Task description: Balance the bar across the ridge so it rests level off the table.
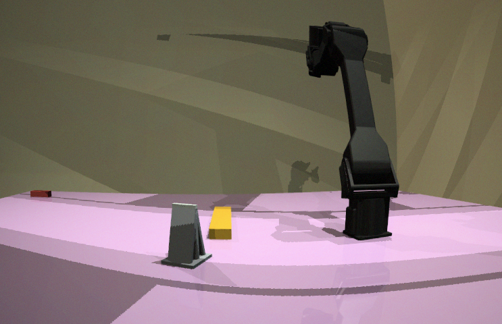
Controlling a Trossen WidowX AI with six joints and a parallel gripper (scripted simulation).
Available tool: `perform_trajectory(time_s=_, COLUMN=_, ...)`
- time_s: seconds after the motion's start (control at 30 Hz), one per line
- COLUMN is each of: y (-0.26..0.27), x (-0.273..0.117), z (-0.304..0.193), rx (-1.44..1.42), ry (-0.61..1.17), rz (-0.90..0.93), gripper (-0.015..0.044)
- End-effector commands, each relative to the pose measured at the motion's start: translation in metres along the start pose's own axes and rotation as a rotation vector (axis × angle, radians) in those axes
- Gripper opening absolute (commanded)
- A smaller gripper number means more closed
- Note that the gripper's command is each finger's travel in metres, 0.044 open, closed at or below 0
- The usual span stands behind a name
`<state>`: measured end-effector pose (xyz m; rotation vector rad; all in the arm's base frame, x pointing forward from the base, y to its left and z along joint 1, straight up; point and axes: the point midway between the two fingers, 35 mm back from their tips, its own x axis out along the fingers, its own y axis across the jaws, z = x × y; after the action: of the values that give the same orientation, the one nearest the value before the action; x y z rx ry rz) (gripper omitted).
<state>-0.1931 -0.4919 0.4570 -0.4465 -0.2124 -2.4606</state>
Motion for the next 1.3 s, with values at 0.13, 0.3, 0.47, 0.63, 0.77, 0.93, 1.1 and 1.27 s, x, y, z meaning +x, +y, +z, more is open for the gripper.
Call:
perform_trajectory(time_s=0.13, y=0.062, x=-0.044, z=-0.025, rx=-0.293, ry=0.116, rz=0.237, gripper=0.0315)
perform_trajectory(time_s=0.3, y=0.097, x=-0.081, z=-0.042, rx=-0.489, ry=0.166, rz=0.411, gripper=0.0315)
perform_trajectory(time_s=0.47, y=0.125, x=-0.122, z=-0.059, rx=-0.681, ry=0.192, rz=0.587, gripper=0.0315)
perform_trajectory(time_s=0.63, y=0.147, x=-0.167, z=-0.075, rx=-0.869, ry=0.194, rz=0.775, gripper=0.0315)
perform_trajectory(time_s=0.77, y=0.16, x=-0.208, z=-0.087, rx=-1.013, ry=0.174, rz=0.936, gripper=0.0315)
perform_trajectory(time_s=0.93, y=0.169, x=-0.261, z=-0.1, rx=-1.186, ry=0.127, rz=1.143, gripper=0.0315)
perform_trajectory(time_s=1.1, y=0.17, x=-0.315, z=-0.111, rx=-1.348, ry=0.053, rz=1.354, gripper=0.0315)
perform_trajectory(time_s=1.27, y=0.163, x=-0.369, z=-0.12, rx=-1.497, ry=-0.047, rz=1.568, gripper=0.0315)
